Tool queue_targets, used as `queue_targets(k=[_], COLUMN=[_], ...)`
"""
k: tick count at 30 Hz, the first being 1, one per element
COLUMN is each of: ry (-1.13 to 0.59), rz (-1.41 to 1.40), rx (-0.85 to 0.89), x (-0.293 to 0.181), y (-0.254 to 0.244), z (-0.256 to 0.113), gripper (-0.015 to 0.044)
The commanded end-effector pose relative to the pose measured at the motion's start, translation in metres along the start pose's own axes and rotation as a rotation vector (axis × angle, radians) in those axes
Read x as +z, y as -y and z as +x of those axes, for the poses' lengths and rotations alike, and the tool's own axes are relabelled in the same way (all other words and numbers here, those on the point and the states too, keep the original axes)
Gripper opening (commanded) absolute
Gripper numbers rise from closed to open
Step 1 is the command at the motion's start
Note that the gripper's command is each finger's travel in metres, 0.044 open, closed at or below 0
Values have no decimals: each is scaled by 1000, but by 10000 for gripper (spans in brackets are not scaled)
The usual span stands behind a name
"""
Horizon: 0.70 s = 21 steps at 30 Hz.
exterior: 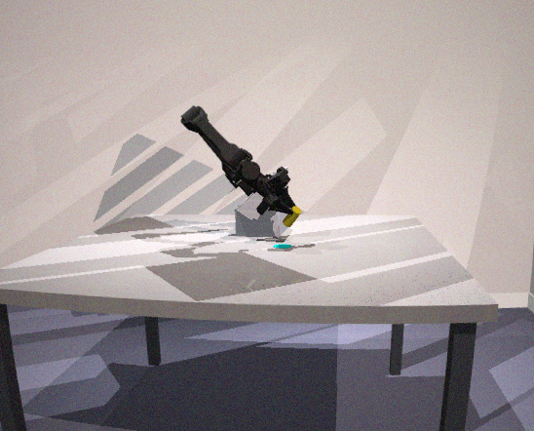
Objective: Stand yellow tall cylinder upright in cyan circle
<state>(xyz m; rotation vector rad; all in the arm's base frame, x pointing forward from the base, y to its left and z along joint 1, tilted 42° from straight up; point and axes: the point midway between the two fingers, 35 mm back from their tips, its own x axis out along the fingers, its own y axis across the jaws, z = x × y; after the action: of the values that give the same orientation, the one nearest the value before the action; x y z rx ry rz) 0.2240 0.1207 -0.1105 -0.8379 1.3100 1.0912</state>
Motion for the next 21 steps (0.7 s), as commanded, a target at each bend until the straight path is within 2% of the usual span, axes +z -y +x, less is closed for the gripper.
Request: queue_targets(k=[1, 21], ry=[32, 180], rz=[-7, -44], rx=[1, -16], x=[-1, -1], y=[-1, 0], z=[-2, -7], gripper=[105, 105])
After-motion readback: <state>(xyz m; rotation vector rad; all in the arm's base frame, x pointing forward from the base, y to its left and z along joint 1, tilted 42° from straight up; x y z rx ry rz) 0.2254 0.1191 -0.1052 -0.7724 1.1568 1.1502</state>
